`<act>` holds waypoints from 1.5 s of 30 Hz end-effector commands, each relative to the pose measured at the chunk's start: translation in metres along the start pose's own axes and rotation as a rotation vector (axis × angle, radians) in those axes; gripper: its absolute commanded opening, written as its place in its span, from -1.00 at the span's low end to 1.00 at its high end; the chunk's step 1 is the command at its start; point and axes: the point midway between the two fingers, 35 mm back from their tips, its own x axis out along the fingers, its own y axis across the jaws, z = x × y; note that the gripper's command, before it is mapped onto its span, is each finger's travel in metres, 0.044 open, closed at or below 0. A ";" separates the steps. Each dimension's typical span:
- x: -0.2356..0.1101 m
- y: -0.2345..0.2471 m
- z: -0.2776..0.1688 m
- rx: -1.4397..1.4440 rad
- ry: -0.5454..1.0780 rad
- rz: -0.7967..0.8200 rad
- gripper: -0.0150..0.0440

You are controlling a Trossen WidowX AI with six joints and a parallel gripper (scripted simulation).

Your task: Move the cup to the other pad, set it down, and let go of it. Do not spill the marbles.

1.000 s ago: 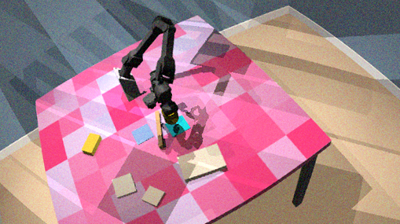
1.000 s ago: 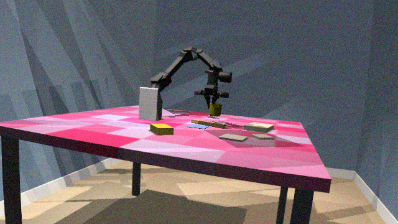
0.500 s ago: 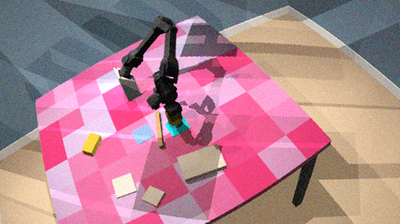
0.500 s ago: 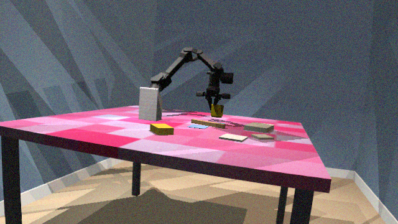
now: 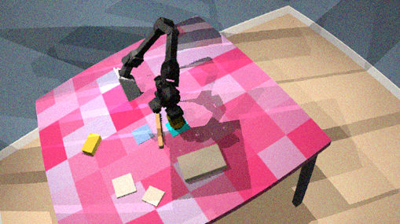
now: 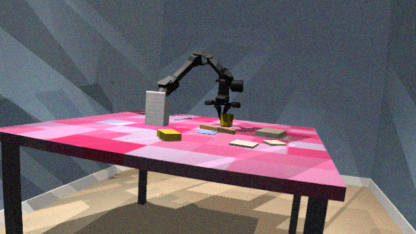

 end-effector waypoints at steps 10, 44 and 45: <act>0.009 -0.001 -0.001 0.000 0.001 -0.001 -0.49; -0.011 0.000 0.001 0.003 0.000 -0.002 0.01; -0.013 0.000 0.001 0.003 0.000 -0.002 0.01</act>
